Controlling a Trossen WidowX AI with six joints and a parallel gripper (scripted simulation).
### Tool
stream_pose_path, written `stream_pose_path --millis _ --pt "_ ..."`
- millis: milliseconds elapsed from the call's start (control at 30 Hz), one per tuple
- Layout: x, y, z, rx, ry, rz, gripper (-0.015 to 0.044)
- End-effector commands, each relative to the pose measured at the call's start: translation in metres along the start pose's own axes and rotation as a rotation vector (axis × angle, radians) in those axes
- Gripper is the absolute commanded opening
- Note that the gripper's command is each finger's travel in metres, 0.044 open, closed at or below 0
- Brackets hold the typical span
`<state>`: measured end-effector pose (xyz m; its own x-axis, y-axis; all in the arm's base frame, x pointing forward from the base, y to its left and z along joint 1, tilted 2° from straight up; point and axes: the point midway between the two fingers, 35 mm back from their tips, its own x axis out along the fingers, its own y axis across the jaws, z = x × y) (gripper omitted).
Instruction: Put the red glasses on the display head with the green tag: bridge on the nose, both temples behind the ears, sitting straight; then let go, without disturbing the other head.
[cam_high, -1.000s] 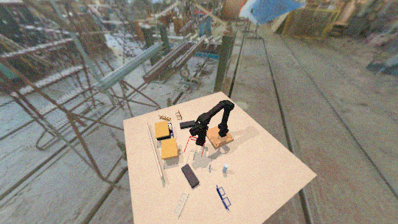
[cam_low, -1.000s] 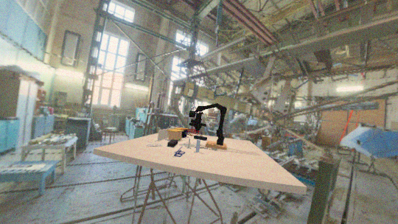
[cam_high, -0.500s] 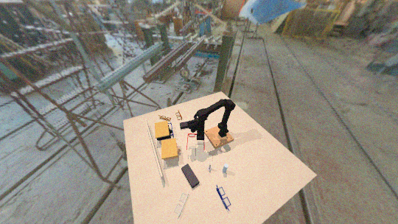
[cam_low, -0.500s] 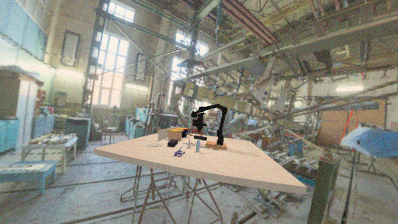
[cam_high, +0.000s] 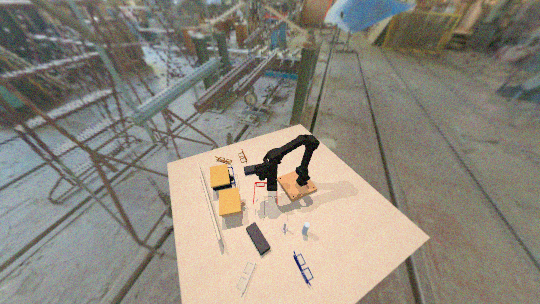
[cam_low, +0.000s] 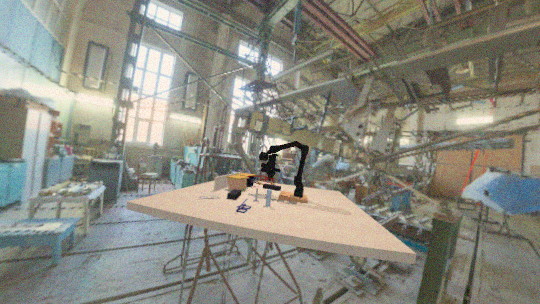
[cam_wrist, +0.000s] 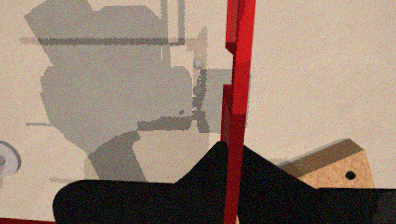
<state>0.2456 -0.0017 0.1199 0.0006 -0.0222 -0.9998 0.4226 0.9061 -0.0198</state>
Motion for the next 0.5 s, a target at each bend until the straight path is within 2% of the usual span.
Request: stream_pose_path --millis 0,467 --pt "0.005 -0.001 0.0 -0.004 0.004 -0.007 0.0" --pt "0.017 0.0 0.001 -0.004 0.004 -0.007 0.0"
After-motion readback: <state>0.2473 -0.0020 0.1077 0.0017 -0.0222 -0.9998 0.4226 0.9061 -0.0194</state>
